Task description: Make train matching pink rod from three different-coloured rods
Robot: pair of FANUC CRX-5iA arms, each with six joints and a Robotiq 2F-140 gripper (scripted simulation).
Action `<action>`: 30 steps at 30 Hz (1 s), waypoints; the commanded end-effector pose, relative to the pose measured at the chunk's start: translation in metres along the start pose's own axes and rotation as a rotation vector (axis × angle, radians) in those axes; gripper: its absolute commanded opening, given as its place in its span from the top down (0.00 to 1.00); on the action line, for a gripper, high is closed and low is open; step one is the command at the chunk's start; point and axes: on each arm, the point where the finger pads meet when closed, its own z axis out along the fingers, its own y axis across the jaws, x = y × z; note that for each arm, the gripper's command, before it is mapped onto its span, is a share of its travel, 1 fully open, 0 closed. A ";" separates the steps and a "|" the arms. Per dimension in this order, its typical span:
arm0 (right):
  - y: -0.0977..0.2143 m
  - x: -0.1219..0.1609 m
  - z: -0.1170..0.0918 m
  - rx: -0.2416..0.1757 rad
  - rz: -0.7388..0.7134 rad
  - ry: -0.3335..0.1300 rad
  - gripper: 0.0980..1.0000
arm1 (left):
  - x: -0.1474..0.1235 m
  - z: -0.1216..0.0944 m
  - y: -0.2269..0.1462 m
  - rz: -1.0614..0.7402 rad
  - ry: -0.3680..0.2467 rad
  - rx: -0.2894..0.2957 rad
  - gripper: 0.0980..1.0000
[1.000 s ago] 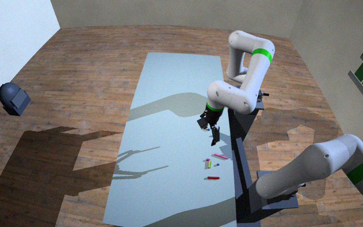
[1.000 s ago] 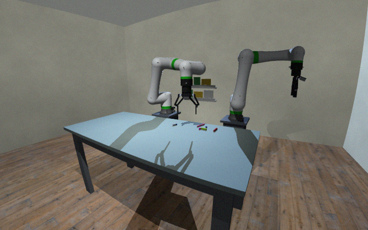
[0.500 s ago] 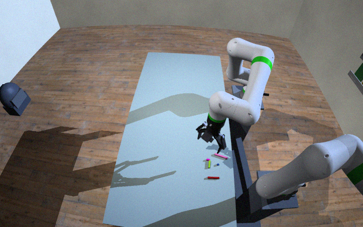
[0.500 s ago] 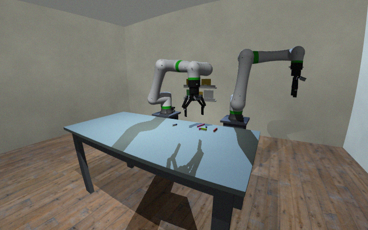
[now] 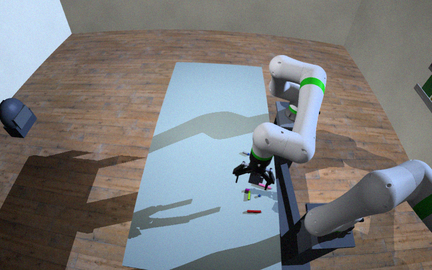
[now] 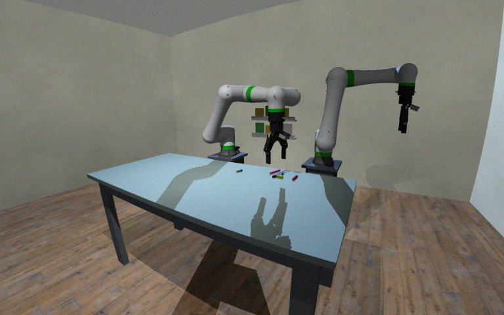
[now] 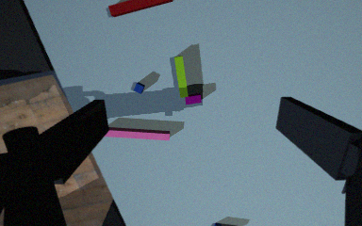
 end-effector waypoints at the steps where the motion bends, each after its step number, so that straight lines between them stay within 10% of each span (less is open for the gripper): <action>1: -0.008 0.015 0.003 0.008 -0.128 -0.007 0.00 | 0.000 -0.001 0.000 0.000 0.002 0.000 0.00; 3: -0.008 0.016 0.003 0.008 -0.131 -0.007 0.00 | 0.000 -0.001 0.000 0.000 0.002 0.000 0.00; 4: -0.008 0.016 0.003 0.008 -0.131 -0.007 0.85 | 0.000 -0.001 0.000 0.000 0.002 0.000 0.00; 30: -0.008 0.016 0.004 0.008 -0.131 -0.007 0.85 | 0.000 -0.001 0.000 0.000 0.002 0.000 0.00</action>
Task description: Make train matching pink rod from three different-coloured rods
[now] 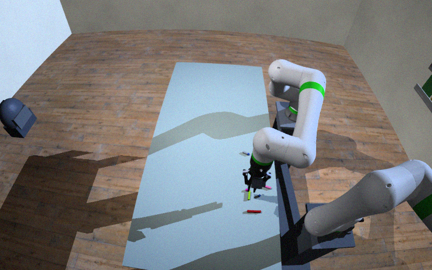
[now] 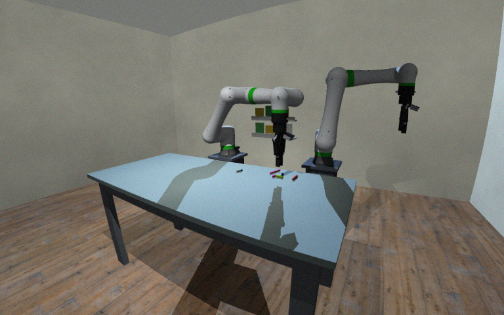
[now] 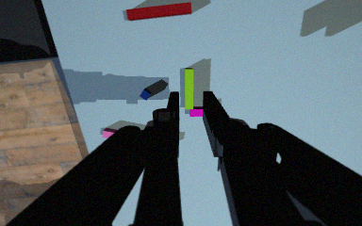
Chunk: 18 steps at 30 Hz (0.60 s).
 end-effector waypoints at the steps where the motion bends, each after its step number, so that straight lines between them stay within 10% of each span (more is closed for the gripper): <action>1: 0.000 0.000 -0.001 -0.001 0.000 0.002 0.85 | 0.000 -0.001 0.000 0.000 0.002 0.000 0.00; 18: 0.000 0.001 0.010 -0.001 0.000 0.002 0.85 | 0.000 -0.001 0.000 0.000 0.002 0.000 0.00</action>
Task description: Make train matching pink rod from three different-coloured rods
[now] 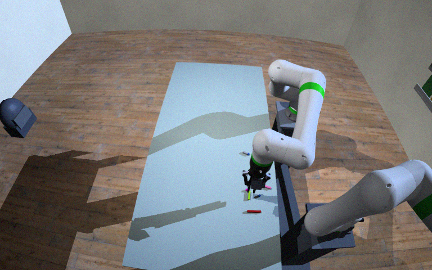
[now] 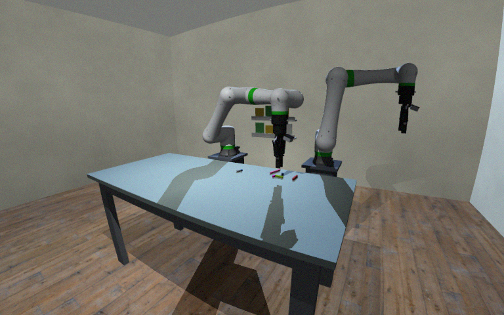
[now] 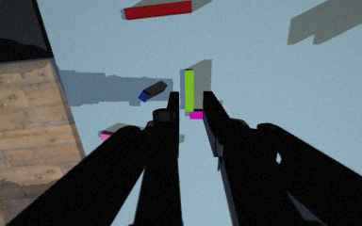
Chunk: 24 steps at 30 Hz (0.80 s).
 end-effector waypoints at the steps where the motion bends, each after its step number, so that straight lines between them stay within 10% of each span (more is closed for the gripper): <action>1: 0.000 0.001 0.003 -0.001 0.000 0.002 0.85 | 0.000 -0.001 0.000 0.000 0.002 0.000 0.00; 24: 0.001 0.001 0.034 -0.001 0.000 0.002 0.85 | 0.000 -0.001 0.000 0.000 0.002 0.000 0.00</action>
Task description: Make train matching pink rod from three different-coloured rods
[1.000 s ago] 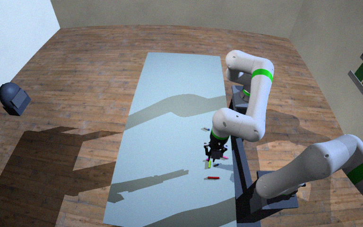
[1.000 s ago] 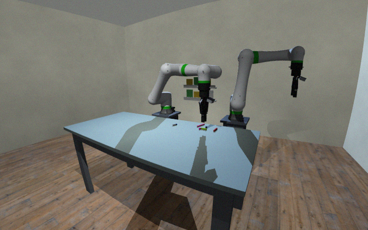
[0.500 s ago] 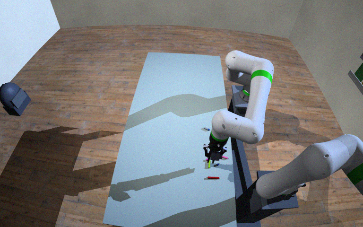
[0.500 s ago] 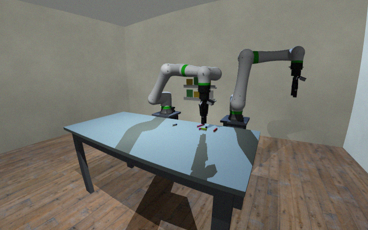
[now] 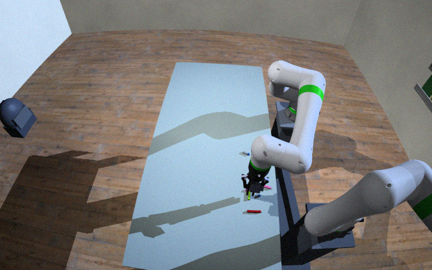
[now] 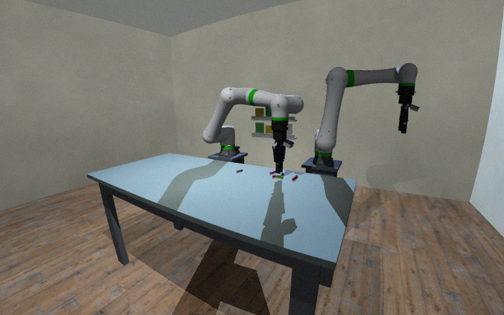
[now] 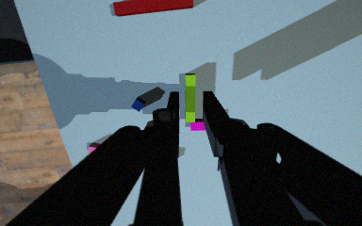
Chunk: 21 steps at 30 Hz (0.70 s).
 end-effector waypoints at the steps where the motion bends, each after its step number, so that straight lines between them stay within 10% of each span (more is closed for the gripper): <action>1: 0.000 0.001 0.003 -0.001 0.000 0.002 0.85 | 0.000 -0.001 0.000 0.000 0.002 0.000 0.00; 21: 0.001 0.001 0.010 -0.001 0.000 0.002 0.85 | 0.000 -0.001 0.000 0.000 0.002 0.000 0.00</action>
